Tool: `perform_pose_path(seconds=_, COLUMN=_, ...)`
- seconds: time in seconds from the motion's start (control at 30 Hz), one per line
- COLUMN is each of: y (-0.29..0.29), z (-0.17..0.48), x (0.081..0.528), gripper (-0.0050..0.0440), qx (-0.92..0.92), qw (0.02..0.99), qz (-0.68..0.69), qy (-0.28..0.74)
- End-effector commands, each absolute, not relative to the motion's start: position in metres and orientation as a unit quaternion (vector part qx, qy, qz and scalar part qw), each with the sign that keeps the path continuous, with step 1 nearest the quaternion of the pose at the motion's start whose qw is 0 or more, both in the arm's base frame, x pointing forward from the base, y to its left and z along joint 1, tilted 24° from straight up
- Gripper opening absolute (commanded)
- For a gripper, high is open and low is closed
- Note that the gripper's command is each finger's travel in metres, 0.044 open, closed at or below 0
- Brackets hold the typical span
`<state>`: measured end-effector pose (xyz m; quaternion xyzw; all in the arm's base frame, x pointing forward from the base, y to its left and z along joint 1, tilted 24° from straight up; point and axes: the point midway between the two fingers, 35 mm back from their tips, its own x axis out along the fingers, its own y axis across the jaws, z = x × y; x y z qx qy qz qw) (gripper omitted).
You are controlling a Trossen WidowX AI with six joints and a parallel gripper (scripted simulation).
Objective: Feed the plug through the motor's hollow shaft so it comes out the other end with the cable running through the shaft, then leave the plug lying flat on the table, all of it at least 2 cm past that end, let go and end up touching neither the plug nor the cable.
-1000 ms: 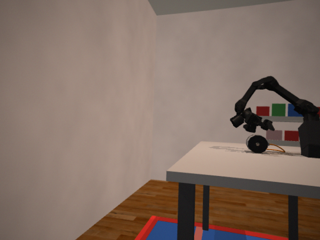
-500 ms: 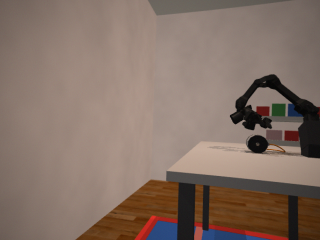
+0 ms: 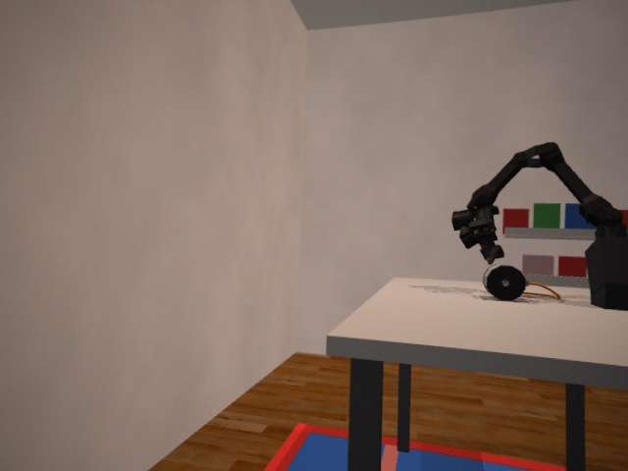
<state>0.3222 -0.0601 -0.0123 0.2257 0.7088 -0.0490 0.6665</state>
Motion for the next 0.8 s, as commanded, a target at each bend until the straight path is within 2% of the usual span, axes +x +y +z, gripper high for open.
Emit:
perform_pose_path(seconds=0.0, y=-0.080, z=-0.016, x=0.316, gripper=0.0160, qx=0.134, qw=0.703, qz=-0.008, qy=0.699)
perform_pose_path(seconds=0.3, y=-0.119, z=-0.024, x=0.302, gripper=0.0160, qx=-0.100, qw=0.726, qz=0.091, qy=0.674)
perform_pose_path(seconds=0.37, y=-0.119, z=-0.024, x=0.302, gripper=0.0160, qx=-0.100, qw=0.726, qz=0.091, qy=0.674)
perform_pose_path(seconds=0.77, y=-0.169, z=-0.026, x=0.273, gripper=0.0160, qx=-0.413, qw=0.618, qz=0.217, qy=0.633)
